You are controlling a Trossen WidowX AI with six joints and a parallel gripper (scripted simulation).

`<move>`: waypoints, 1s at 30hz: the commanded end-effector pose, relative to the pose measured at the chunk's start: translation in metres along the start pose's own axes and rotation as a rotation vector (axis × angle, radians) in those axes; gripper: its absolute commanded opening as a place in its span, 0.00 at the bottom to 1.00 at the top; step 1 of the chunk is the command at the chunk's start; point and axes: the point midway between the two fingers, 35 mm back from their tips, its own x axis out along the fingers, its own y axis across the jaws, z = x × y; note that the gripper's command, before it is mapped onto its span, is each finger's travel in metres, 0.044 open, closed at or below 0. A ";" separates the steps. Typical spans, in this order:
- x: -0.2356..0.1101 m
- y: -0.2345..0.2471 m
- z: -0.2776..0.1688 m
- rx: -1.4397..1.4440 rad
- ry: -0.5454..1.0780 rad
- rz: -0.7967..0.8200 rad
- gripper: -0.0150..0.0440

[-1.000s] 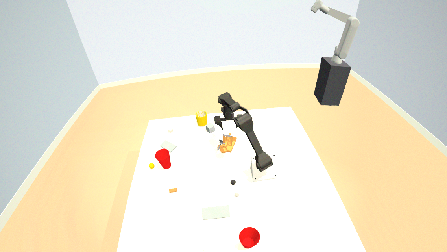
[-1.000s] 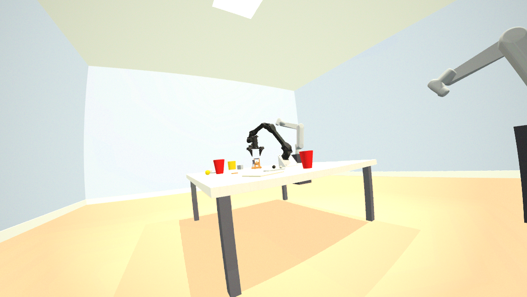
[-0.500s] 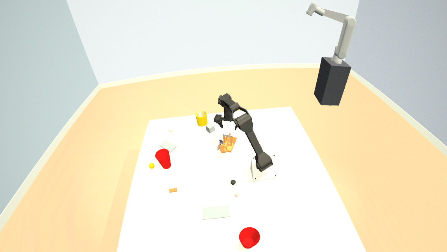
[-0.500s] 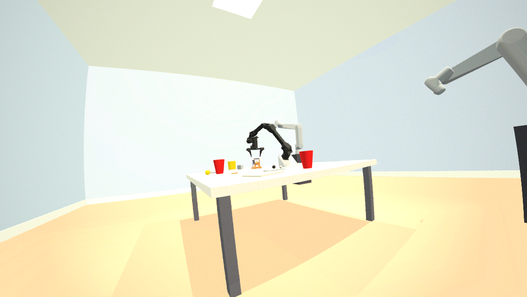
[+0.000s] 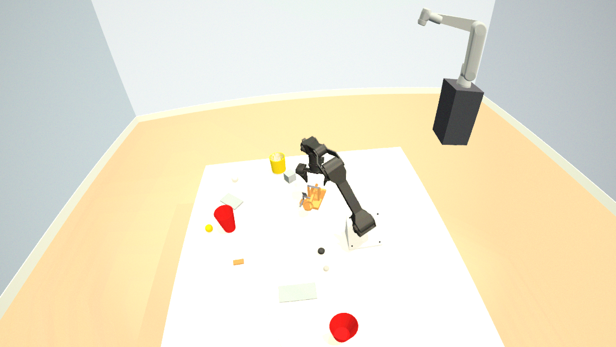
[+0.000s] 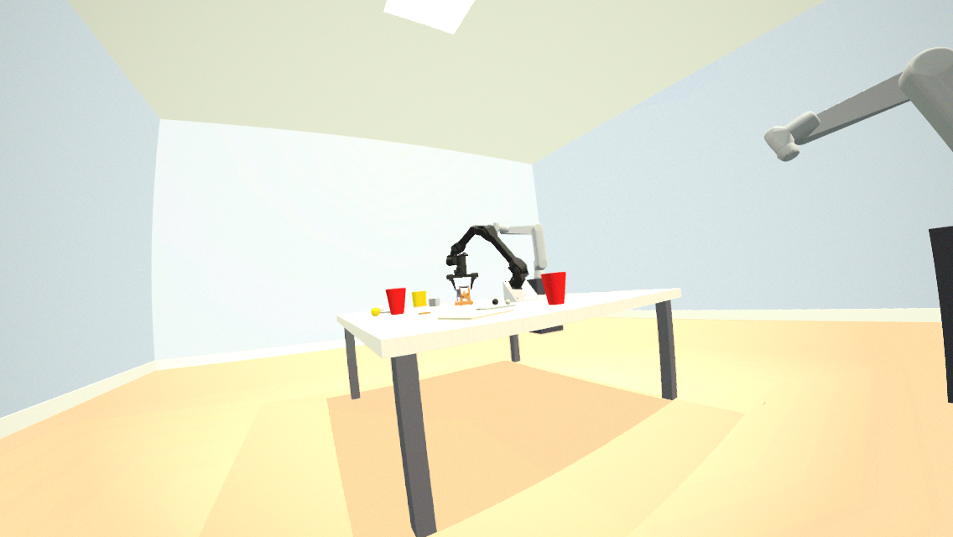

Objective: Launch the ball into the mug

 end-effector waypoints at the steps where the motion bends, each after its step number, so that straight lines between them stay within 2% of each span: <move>1: 0.011 -0.002 -0.001 0.009 0.011 -0.008 1.00; 30: 0.051 -0.003 -0.002 0.008 0.013 -0.008 1.00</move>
